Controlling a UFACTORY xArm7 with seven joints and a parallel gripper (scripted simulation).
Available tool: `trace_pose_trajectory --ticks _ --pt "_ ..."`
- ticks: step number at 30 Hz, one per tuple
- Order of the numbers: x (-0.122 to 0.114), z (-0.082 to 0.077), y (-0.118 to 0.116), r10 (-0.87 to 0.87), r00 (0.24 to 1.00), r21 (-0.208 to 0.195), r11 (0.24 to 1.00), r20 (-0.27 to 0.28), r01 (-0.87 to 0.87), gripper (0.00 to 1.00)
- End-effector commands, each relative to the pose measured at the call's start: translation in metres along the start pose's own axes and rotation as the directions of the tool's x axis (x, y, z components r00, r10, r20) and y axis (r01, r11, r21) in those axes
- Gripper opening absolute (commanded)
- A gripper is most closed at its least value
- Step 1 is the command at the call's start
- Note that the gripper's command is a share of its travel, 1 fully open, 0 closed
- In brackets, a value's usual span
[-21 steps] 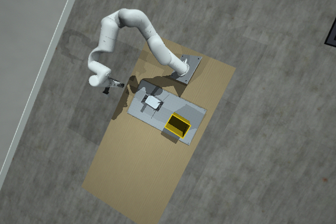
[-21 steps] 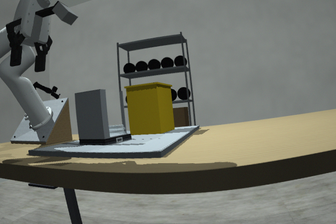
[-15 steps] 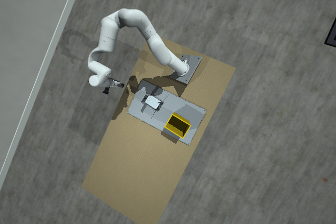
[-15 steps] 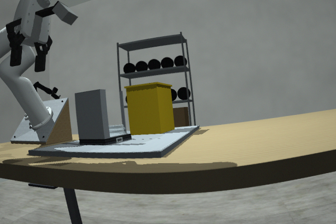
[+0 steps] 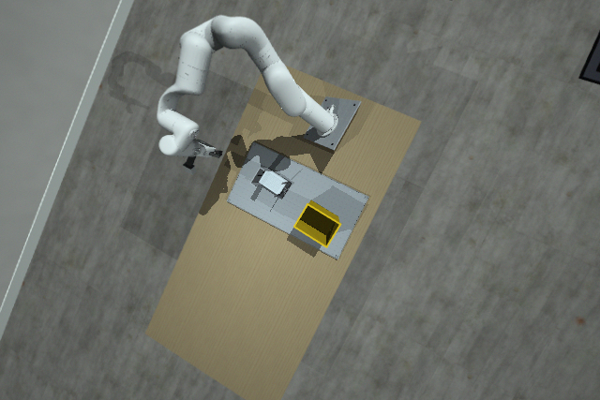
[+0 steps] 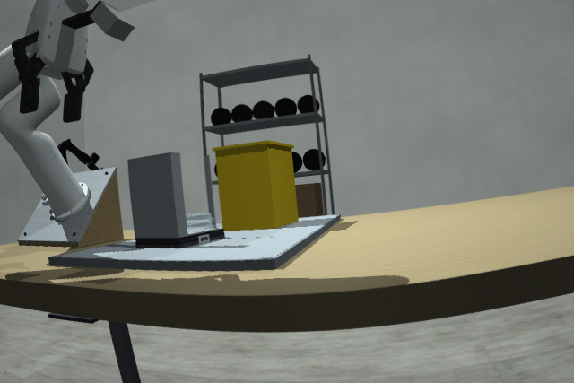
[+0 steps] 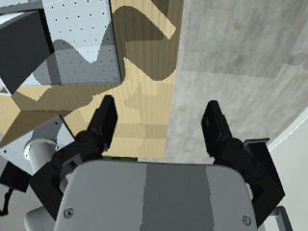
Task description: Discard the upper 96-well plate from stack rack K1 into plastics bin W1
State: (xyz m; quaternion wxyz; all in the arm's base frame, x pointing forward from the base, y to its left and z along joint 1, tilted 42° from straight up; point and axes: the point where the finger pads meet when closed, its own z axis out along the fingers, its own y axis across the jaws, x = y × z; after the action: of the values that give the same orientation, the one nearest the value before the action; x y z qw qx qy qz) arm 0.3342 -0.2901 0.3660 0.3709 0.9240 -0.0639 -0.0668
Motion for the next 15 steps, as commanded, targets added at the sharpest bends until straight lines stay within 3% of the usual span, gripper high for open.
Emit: trace_pose_trajectory --ticks 1,15 --pt "0.010 -0.007 -0.016 0.082 0.997 0.000 0.997 -0.011 -0.082 1.00" --pt "0.027 -0.016 -0.063 0.358 0.933 0.018 0.934 -0.017 -0.358 1.00"
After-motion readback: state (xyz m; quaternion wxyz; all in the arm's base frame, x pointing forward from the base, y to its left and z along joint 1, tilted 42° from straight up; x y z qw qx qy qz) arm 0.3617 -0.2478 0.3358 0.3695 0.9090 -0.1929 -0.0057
